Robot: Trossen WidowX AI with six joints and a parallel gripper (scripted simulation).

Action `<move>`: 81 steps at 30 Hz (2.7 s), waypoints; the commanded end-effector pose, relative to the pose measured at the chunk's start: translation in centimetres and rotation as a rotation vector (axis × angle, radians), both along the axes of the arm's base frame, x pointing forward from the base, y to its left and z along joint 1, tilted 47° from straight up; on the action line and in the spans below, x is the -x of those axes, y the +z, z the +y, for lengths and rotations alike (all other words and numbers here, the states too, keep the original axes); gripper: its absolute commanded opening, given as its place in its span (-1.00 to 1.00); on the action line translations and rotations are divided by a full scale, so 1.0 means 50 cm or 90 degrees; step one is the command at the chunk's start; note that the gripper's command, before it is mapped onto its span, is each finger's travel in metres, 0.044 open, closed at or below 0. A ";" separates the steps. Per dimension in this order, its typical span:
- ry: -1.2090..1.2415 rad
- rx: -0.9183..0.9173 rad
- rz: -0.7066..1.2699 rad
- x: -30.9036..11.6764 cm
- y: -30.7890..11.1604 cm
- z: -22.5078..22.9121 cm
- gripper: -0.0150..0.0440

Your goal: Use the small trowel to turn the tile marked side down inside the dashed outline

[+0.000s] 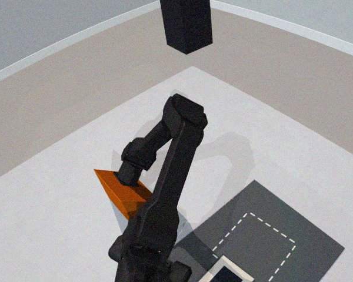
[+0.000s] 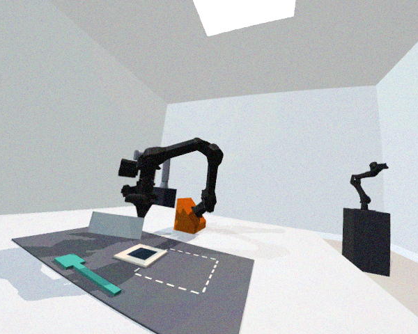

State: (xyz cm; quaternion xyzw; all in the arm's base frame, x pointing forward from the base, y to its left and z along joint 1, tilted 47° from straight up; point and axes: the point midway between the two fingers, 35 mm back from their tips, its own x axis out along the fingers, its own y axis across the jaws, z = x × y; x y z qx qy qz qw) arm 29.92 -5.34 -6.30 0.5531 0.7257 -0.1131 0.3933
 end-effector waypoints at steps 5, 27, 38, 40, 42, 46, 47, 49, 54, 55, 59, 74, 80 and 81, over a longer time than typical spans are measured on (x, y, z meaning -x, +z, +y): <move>0.002 -0.003 -0.002 -0.032 0.008 0.016 -0.15; 0.002 -0.004 -0.003 -0.121 0.037 0.053 -0.15; 0.001 -0.001 -0.008 -0.129 0.042 0.053 -0.15; 0.001 -0.001 -0.008 -0.130 0.043 0.053 -0.15; 0.001 0.000 -0.008 -0.123 0.041 0.048 -0.15; 0.001 0.001 -0.006 -0.085 0.033 0.020 -0.15; 0.001 0.001 -0.005 -0.075 0.031 0.013 -0.15; 0.001 0.001 -0.004 -0.054 0.027 0.001 -0.15; 0.002 -0.001 -0.002 0.001 0.019 -0.025 -0.15; 0.002 -0.002 -0.001 0.012 0.018 -0.030 -0.15; 0.003 -0.004 -0.001 0.028 0.016 -0.036 -0.15; -0.002 -0.005 0.002 0.022 0.016 -0.036 -0.33; -0.002 -0.005 0.002 0.022 0.016 -0.036 -0.49; -0.002 -0.005 0.002 0.022 0.016 -0.036 -0.49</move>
